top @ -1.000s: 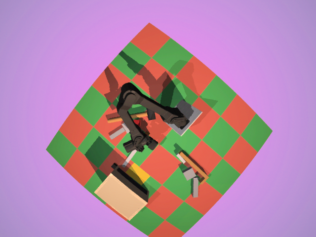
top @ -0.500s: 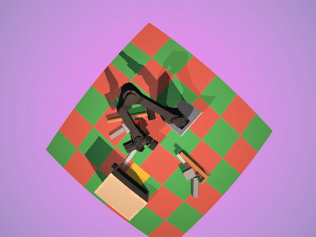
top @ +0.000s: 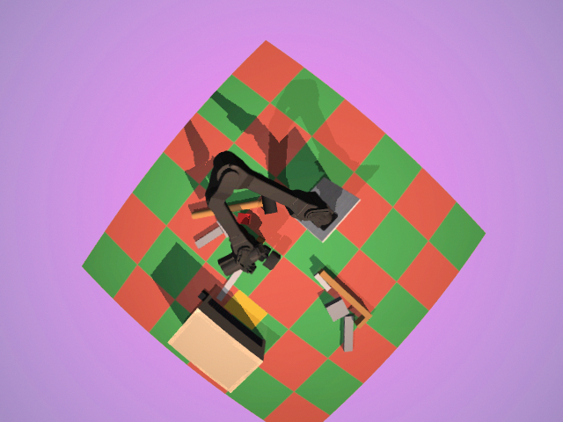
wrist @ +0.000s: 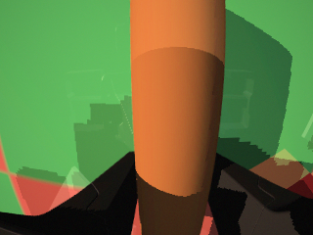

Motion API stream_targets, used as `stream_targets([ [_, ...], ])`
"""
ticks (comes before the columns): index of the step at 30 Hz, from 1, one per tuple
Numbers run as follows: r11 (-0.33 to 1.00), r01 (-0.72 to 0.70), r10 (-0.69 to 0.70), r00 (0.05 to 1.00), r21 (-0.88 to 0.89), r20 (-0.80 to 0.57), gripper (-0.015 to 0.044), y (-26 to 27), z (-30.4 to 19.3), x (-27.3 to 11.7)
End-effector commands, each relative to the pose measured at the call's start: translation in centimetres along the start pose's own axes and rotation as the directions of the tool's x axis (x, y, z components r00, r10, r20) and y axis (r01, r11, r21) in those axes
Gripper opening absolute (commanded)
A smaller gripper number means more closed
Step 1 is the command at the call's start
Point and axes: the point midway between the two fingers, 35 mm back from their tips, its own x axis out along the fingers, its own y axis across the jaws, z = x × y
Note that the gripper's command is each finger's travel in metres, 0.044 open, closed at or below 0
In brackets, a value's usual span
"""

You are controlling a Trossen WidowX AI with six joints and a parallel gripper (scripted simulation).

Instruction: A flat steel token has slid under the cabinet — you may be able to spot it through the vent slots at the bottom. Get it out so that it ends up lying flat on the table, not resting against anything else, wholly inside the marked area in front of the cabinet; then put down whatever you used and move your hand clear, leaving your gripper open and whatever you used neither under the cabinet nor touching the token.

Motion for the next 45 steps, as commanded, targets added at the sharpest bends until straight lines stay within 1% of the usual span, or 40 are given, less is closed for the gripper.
stream_targets([
  [1, 1.000, 0.002, -0.002, 1.000, -0.003, 0.005, 0.0000, -0.1, 0.9, 0.0],
  [45, 1.000, 0.000, 0.000, 1.000, -0.018, 0.007, 0.0000, 0.4, 5.8, -0.1],
])
